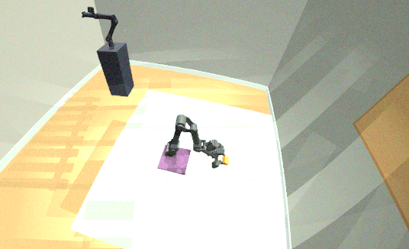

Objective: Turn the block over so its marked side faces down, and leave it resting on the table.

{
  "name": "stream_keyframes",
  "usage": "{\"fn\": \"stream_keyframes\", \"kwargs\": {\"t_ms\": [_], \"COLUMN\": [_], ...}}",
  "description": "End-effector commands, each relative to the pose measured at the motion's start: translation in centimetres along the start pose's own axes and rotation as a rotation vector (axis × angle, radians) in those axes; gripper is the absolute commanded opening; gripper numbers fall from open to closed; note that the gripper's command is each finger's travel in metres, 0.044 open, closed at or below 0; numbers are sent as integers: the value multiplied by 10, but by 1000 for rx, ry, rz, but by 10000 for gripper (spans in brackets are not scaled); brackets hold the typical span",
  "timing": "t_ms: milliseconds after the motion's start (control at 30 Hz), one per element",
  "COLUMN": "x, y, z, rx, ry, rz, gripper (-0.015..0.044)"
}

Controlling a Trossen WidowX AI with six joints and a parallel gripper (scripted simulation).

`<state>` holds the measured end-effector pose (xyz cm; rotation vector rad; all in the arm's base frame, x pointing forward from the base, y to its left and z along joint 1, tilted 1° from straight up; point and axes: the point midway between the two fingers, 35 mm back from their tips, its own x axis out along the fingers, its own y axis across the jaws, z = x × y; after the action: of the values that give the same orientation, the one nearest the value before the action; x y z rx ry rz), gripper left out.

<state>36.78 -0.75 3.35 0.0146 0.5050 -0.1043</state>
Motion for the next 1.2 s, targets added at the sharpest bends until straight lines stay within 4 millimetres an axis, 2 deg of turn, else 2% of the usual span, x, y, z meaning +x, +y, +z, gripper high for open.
{"fn": "stream_keyframes", "kwargs": {"t_ms": [0, 300, 767, 1167], "x": [-7, -17, -17, -17], "y": [-2, -4, -4, -4], "z": [-12, -10, -9, -9], "rx": [-5, -3, -3, -3], "ry": [-26, -107, -110, -110], "rz": [-8, -9, -9, -9], "gripper": [0, 0, 0, 315]}}
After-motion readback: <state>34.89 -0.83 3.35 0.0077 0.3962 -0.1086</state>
